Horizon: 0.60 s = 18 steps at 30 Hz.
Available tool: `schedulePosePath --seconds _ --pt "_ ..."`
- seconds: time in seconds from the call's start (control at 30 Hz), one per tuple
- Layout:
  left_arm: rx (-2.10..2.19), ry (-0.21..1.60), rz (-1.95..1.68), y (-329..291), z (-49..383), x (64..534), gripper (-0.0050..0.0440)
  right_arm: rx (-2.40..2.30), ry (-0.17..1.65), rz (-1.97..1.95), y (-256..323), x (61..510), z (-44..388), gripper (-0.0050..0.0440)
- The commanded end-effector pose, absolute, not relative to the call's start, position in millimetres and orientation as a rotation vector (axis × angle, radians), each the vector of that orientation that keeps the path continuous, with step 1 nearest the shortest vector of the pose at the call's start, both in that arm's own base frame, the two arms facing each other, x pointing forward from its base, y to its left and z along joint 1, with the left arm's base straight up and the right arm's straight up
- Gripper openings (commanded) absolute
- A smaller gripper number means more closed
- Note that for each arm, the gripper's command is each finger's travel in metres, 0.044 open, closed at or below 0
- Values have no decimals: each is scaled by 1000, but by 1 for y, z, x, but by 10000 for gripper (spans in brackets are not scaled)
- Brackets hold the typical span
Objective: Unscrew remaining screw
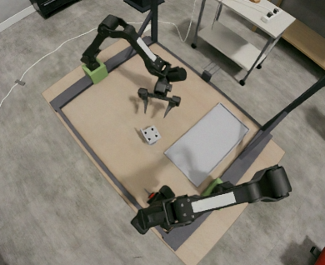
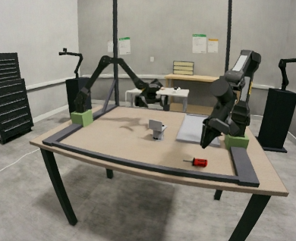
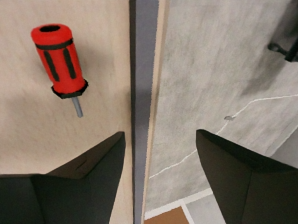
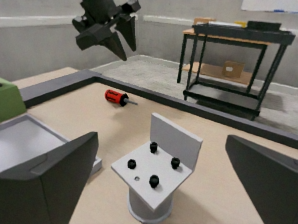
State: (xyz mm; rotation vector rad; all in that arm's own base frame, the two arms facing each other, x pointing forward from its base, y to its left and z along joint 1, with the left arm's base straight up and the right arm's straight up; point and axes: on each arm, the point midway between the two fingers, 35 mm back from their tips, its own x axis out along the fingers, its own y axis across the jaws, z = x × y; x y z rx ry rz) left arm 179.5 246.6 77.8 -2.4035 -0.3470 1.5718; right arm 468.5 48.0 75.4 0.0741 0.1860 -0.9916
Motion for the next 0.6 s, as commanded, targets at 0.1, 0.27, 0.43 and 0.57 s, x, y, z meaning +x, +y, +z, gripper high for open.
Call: schedulePosePath --seconds 0.1,0.27,0.43,0.57 --pt "-2438 -284 1632 243 75 180 215 113 137 -1032 46 477 76 400" --pt "-2481 -153 1779 225 52 173 215 116 135 -1029 48 479 51 400" --pt "-2505 -37 1895 210 35 167 215 109 139 -1028 50 481 31 400" --pt "-2505 -37 1895 211 35 167 215 108 140 -1028 50 481 31 400"
